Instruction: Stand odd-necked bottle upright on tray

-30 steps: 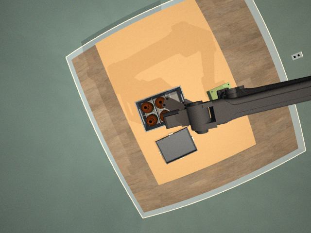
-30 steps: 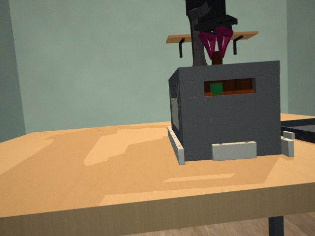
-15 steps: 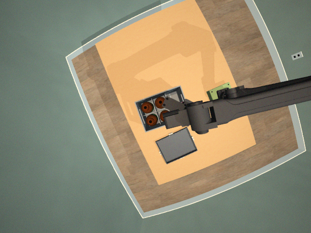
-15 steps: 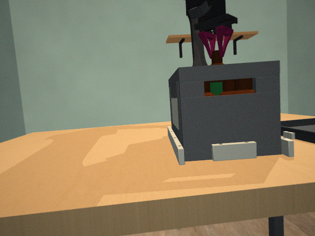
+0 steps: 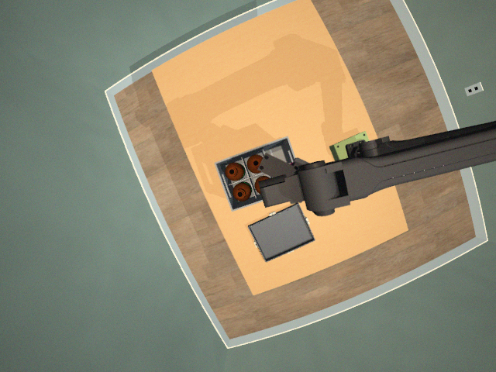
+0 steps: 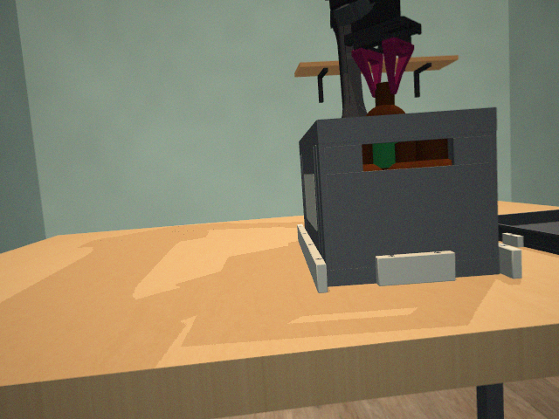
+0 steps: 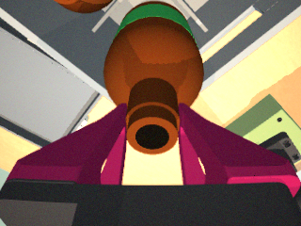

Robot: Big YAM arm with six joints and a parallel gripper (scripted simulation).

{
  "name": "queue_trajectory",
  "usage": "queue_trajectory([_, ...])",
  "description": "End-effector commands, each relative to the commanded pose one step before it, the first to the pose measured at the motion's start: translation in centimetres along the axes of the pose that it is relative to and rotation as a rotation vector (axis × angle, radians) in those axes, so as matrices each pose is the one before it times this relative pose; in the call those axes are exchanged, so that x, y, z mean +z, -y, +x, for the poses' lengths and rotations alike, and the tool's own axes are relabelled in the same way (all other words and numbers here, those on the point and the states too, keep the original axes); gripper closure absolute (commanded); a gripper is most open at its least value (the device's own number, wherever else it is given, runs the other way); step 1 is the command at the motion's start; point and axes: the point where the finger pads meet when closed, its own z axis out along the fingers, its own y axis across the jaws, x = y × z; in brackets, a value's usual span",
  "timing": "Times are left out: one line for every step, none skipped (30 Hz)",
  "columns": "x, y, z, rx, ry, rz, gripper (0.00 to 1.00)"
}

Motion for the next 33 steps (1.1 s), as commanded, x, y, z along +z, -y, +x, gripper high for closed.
queue_trajectory([-4.303,-0.789,-1.697,0.00097,0.06059,-0.04927,1.0])
queue_trajectory([-0.128,-0.008,-0.008,0.00001,0.00014,-0.00011,1.0])
queue_trajectory([-0.138,-0.007,-0.007,0.00002,0.00037,-0.00031,1.0])
queue_trajectory([-0.138,-0.007,-0.007,-0.00001,0.00035,-0.00029,1.0])
queue_trajectory([0.0,0.0,0.0,0.0,0.0,0.0,1.0])
queue_trajectory([0.0,0.0,0.0,0.0,0.0,0.0,1.0])
queue_trajectory([-0.083,-0.015,-0.018,0.0001,-0.00092,0.00077,1.0])
queue_trajectory([-0.097,-0.013,-0.015,-0.00004,-0.00058,0.00049,1.0])
queue_trajectory([-0.127,-0.008,-0.009,-0.00011,0.00014,-0.00011,1.0])
queue_trajectory([-0.127,-0.007,-0.008,-0.00006,0.00018,-0.00014,1.0])
queue_trajectory([-0.126,-0.007,-0.008,-0.00001,0.00017,-0.00014,1.0])
queue_trajectory([-0.124,-0.007,-0.007,0.00005,0.00017,-0.00014,1.0])
queue_trajectory([-0.115,-0.008,-0.009,0.00007,0.00005,-0.00004,1.0])
queue_trajectory([-0.11,-0.008,-0.009,0.00001,0.00001,-0.00001,1.0])
queue_trajectory([-0.107,-0.008,-0.009,-0.00003,0.00001,-0.00001,1.0])
queue_trajectory([-0.104,-0.007,-0.008,-0.00005,0.00001,-0.00001,1.0])
queue_trajectory([-0.099,-0.007,-0.008,-0.00004,-0.00002,0.00002,1.0])
queue_trajectory([-0.089,-0.008,-0.009,-0.00003,-0.00012,0.0001,1.0])
queue_trajectory([-0.085,-0.007,-0.009,0.00001,-0.00011,0.0001,1.0])
queue_trajectory([-0.081,-0.007,-0.008,0.00002,-0.00011,0.00009,1.0])
queue_trajectory([-0.077,-0.006,-0.007,0.00001,-0.0001,0.00009,1.0])
queue_trajectory([0.0,0.0,0.0,0.0,0.0,0.0,1.0])
queue_trajectory([0.0,0.0,0.0,0.0,0.0,0.0,1.0])
queue_trajectory([-0.072,-0.006,-0.007,0.00017,-0.00009,0.00008,1.0])
queue_trajectory([-0.065,-0.006,-0.007,-0.00003,-0.00014,0.00012,1.0])
queue_trajectory([-0.057,-0.006,-0.007,-0.00005,-0.00017,0.00014,1.0])
queue_trajectory([-0.053,-0.006,-0.007,-0.00005,-0.00016,0.00014,1.0])
queue_trajectory([-0.048,-0.005,-0.006,-0.00003,-0.00014,0.00012,1.0])
queue_trajectory([-0.043,-0.005,-0.005,0.00005,-0.00013,0.00011,1.0])
queue_trajectory([-0.038,-0.004,-0.005,0.00005,-0.00011,0.0001,1.0])
queue_trajectory([-0.034,-0.004,-0.004,0.00003,-0.0001,0.00008,1.0])
queue_trajectory([-0.029,-0.003,-0.004,0.00001,-0.00009,0.00007,1.0])
queue_trajectory([-0.025,-0.003,-0.003,-0.00001,-0.00007,0.00006,1.0])
